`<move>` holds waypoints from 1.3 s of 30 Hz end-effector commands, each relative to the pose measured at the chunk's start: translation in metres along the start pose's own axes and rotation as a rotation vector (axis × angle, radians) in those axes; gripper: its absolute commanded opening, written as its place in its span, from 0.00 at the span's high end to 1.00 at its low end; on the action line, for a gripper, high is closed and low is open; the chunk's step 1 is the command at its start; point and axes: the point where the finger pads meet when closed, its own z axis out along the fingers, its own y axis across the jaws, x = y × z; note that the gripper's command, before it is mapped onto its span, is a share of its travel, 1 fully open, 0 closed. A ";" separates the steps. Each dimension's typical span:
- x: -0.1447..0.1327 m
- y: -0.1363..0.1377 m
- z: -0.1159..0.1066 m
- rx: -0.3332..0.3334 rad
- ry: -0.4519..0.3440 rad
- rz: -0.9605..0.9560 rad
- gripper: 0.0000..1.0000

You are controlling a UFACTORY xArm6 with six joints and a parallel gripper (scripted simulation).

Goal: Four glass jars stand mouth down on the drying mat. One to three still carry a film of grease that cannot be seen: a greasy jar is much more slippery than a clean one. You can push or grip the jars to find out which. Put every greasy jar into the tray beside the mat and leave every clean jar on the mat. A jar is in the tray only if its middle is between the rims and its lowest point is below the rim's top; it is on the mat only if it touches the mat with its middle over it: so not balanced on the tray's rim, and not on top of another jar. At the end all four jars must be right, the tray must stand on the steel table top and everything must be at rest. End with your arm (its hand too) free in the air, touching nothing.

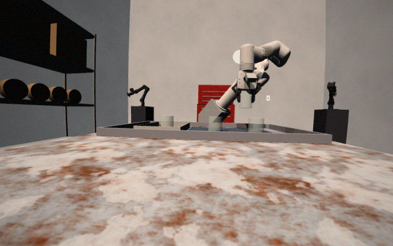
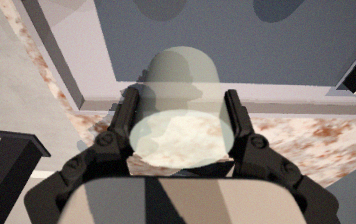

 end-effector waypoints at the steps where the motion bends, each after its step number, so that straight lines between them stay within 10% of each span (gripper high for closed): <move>1: 0.002 0.003 -0.012 0.001 0.001 -0.002 1.00; 39: 0.043 0.108 -0.012 0.001 0.001 -0.002 1.00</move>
